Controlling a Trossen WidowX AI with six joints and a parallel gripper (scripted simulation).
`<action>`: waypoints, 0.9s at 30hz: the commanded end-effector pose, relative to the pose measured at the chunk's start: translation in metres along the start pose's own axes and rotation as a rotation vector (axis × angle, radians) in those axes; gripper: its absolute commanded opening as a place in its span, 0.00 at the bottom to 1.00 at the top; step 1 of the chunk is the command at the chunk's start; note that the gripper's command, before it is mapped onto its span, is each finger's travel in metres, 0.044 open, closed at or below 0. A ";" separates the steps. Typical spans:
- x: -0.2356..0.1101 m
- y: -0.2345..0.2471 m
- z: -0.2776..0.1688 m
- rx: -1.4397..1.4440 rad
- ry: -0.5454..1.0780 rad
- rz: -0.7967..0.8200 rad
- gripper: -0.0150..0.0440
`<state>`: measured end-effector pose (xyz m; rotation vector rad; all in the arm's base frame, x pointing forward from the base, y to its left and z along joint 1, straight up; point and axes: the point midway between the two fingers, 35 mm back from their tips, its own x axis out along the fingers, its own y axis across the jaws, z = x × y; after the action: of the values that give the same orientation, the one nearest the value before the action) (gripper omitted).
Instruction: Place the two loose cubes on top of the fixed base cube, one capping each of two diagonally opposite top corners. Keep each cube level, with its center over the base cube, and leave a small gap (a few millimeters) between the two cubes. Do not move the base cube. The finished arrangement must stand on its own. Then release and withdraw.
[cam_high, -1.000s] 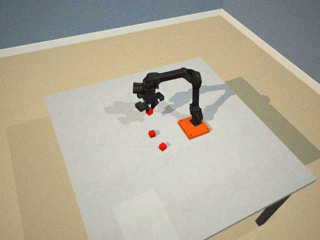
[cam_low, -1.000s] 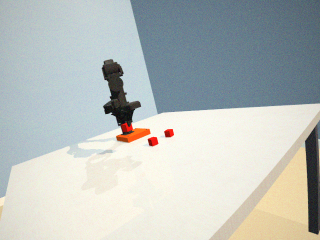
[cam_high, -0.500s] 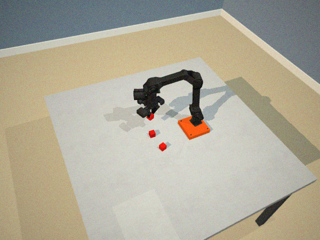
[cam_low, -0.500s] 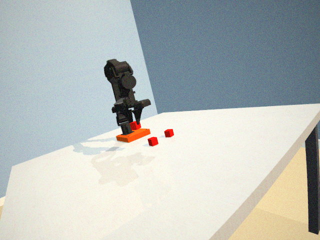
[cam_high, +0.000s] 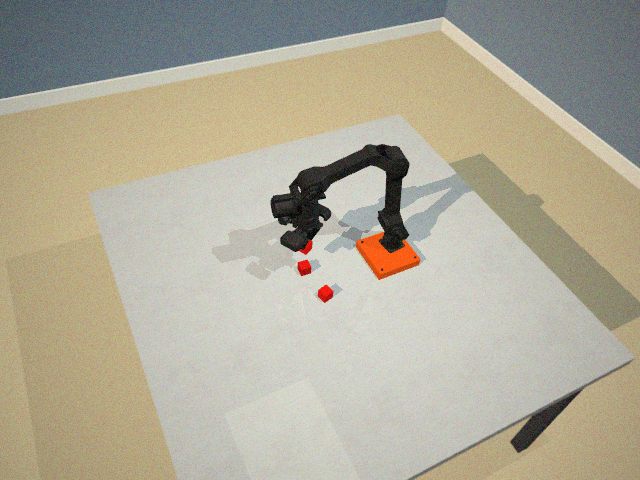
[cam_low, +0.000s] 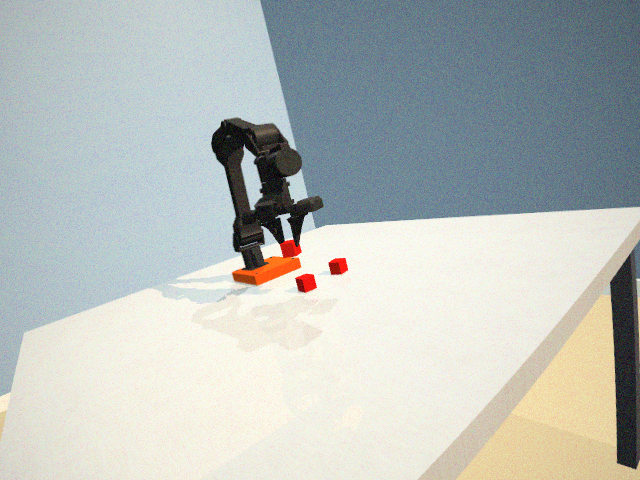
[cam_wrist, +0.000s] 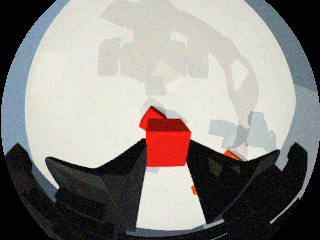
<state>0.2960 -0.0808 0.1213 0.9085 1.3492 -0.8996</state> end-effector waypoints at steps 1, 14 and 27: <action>0.002 0.005 -0.010 -0.046 -0.004 0.000 0.43; 0.010 0.024 -0.047 -0.193 -0.001 0.002 0.43; 0.018 0.038 -0.086 -0.339 0.001 0.003 0.43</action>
<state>0.2994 0.0050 0.1042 0.6782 1.4429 -0.6664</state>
